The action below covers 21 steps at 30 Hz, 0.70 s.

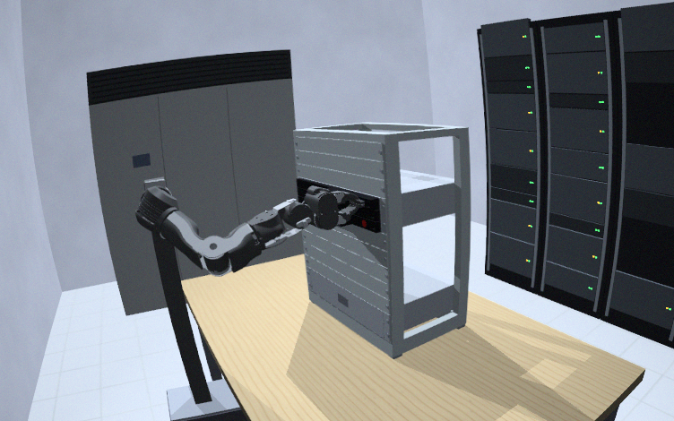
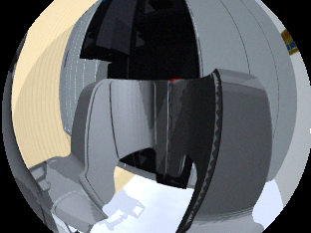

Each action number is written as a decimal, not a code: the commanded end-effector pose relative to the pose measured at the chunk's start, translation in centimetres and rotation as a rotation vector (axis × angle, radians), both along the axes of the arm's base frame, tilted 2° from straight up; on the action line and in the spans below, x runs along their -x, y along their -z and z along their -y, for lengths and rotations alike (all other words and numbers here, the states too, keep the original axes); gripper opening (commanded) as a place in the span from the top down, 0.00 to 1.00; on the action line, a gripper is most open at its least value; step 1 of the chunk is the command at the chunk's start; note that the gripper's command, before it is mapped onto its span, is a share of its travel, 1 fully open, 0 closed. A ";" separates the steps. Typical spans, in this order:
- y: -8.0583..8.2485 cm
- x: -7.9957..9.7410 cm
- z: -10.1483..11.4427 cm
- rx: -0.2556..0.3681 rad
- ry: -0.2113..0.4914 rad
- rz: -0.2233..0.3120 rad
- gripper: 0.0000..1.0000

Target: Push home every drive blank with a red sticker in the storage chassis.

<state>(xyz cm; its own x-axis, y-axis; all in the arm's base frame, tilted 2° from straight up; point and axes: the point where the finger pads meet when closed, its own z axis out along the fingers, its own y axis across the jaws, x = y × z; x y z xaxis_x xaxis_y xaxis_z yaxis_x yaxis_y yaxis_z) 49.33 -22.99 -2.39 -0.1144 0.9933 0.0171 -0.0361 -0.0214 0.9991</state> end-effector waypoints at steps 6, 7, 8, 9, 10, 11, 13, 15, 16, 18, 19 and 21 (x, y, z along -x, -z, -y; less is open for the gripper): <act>-0.1 -0.3 -0.4 0.001 -0.007 0.000 1.00; -0.1 -0.4 -0.5 0.002 -0.008 0.000 1.00; -0.1 -0.4 -0.5 0.002 -0.008 -0.001 1.00; -0.1 -0.4 -0.5 0.002 -0.008 -0.001 1.00; -0.1 -0.4 -0.5 0.002 -0.008 -0.001 1.00; 0.0 -0.4 -0.5 0.002 -0.008 -0.002 1.00; 0.0 -0.4 -0.5 0.002 -0.008 -0.002 1.00; 0.0 -0.4 -0.5 0.002 -0.008 -0.002 1.00; 0.0 -0.4 -0.5 0.002 -0.008 -0.002 1.00; 0.0 -0.4 -0.5 0.002 -0.008 -0.002 1.00; 0.0 -0.4 -0.5 0.002 -0.008 -0.002 1.00; -0.1 -0.5 -0.5 0.003 -0.008 -0.001 1.00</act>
<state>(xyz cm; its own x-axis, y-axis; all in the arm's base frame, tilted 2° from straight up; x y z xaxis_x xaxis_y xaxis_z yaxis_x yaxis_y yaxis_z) 49.69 -22.94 -2.37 -0.1115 0.9936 0.0169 -0.0357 -0.0210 0.9991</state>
